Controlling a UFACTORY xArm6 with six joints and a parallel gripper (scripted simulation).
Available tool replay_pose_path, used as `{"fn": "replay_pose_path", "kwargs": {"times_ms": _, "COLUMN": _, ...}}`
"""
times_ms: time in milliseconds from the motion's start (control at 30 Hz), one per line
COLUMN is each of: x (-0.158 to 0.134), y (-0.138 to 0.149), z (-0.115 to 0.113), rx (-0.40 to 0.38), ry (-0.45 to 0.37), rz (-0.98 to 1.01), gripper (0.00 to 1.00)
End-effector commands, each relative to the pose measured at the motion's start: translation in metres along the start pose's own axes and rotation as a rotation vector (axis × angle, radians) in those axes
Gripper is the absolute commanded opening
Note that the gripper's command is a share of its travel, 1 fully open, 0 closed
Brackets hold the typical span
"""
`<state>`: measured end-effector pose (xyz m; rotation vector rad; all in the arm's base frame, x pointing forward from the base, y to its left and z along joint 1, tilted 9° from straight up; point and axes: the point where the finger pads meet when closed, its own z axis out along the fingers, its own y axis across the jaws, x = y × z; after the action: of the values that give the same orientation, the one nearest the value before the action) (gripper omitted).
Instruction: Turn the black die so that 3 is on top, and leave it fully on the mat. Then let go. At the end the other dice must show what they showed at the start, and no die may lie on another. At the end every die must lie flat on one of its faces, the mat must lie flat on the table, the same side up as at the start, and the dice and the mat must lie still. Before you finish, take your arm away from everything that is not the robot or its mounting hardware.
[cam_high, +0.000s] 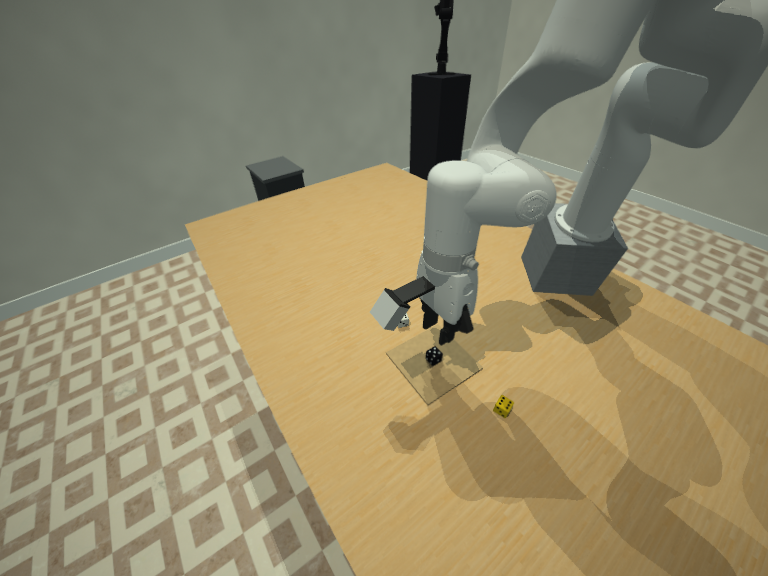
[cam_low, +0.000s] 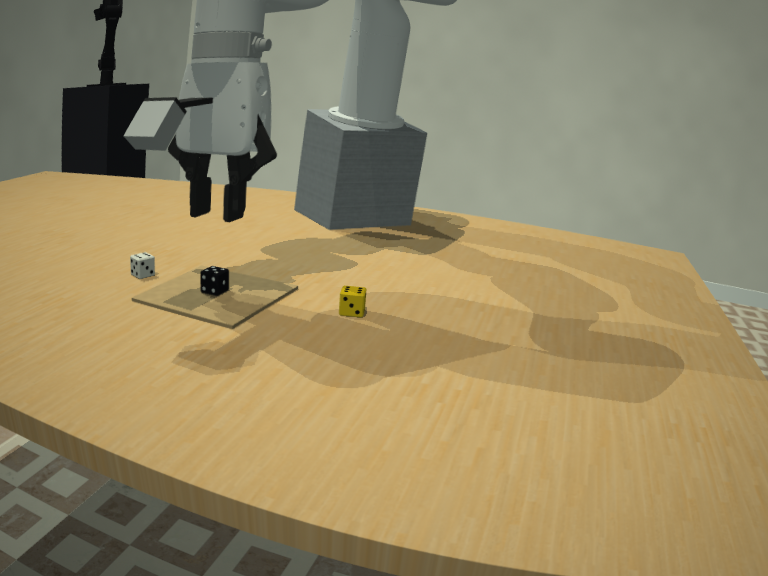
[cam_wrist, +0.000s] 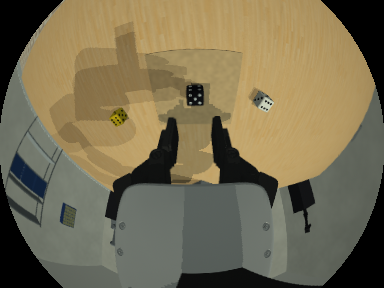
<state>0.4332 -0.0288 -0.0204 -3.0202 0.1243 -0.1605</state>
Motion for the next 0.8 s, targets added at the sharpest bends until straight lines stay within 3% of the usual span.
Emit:
{"fn": "replay_pose_path", "kwargs": {"times_ms": 0, "x": 0.0015, "y": 0.0, "z": -0.001, "rx": 0.0, "ry": 0.004, "rz": 0.0, "gripper": 0.42}}
{"fn": "replay_pose_path", "kwargs": {"times_ms": 767, "x": 0.0015, "y": 0.0, "z": 0.002, "rx": 0.001, "ry": 0.004, "rz": 0.0, "gripper": 0.42}}
